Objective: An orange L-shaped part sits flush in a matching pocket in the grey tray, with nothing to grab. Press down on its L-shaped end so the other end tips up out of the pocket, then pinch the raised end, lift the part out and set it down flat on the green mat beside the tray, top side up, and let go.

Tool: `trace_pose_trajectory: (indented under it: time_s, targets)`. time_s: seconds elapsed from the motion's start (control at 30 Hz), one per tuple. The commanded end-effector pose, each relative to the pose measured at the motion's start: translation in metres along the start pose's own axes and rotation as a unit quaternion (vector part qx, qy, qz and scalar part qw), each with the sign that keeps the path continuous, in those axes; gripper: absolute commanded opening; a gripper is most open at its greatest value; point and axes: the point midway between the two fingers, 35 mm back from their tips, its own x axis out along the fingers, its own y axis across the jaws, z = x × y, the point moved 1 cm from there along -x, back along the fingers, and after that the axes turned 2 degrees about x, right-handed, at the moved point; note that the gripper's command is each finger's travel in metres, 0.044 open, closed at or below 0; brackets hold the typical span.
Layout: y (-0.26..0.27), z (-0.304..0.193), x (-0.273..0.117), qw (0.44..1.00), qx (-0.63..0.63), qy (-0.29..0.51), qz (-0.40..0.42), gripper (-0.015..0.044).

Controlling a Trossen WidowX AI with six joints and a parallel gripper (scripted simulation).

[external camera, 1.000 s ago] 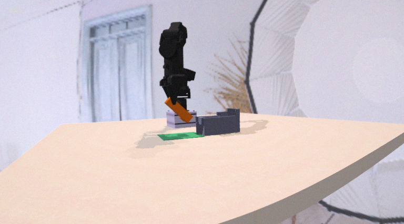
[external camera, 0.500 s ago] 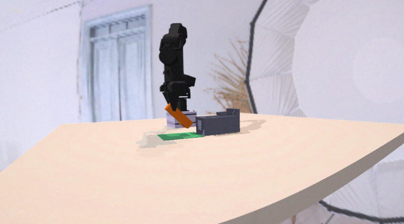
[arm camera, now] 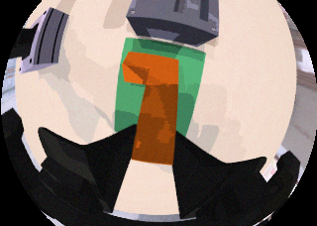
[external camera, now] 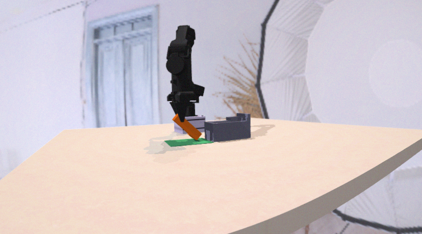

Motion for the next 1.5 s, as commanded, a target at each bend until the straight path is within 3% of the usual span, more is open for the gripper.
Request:
trace_pose_trajectory:
  time_s: [0.0, 0.57, 0.9, 1.07, 1.2, 1.47]
  targets:
    - [0.001, 0.000, 0.003, 1.000, -0.002, 0.000, 0.002, 0.0000]
    - [0.001, 0.000, 0.003, 1.000, 0.000, -0.001, 0.002, 0.0000]
    - [0.001, 0.000, 0.001, 1.000, 0.000, -0.001, 0.002, 0.0262]
    - [-0.003, -0.001, -0.043, 1.000, -0.001, 0.000, 0.002, 0.0394]
    - [0.000, 0.000, -0.084, 1.000, -0.002, 0.000, 0.002, 0.0400]
    - [-0.002, 0.000, -0.081, 1.000, 0.000, 0.001, -0.003, 0.0400]
